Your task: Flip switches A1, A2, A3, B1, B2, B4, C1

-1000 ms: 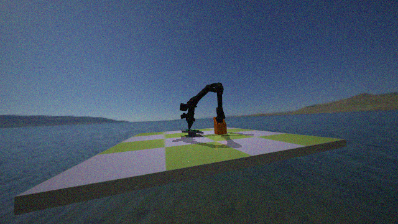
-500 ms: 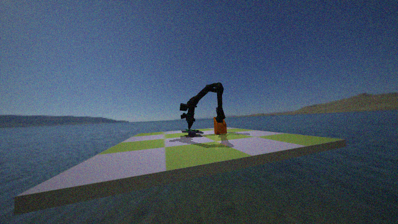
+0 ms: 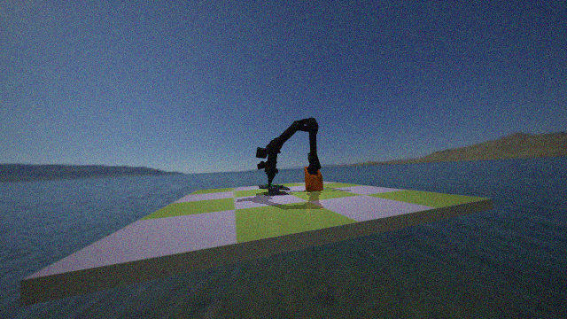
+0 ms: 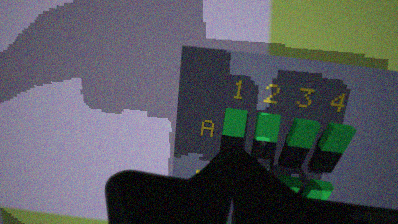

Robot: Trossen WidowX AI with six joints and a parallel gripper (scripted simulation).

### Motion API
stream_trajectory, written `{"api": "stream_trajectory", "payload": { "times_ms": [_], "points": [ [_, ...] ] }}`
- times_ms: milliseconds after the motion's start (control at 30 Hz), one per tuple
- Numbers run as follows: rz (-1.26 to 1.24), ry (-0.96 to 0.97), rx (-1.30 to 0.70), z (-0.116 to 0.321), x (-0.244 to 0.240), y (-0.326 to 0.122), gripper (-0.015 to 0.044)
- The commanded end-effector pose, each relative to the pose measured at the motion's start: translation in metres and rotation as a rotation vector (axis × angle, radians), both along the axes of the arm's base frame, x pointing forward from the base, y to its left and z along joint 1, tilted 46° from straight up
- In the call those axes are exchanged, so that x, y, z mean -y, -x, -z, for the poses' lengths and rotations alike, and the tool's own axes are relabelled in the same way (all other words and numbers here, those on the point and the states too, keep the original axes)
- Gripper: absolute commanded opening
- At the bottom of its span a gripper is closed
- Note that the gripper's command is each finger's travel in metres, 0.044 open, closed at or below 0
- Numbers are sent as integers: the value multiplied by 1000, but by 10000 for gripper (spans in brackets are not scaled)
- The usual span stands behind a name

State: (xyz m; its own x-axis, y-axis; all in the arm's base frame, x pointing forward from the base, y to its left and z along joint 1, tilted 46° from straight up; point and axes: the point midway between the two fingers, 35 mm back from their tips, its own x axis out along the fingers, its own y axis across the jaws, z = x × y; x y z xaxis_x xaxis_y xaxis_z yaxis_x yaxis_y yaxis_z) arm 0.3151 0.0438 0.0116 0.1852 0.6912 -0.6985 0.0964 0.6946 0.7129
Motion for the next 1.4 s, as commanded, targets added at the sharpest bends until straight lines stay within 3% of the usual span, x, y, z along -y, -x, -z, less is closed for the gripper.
{"api": "stream_trajectory", "payload": {
  "times_ms": [0,1367],
  "points": [
    [-1,-7,-7,2,-2,1,0],
    [0,-1,0,2,-2,-1,0]
  ]
}}
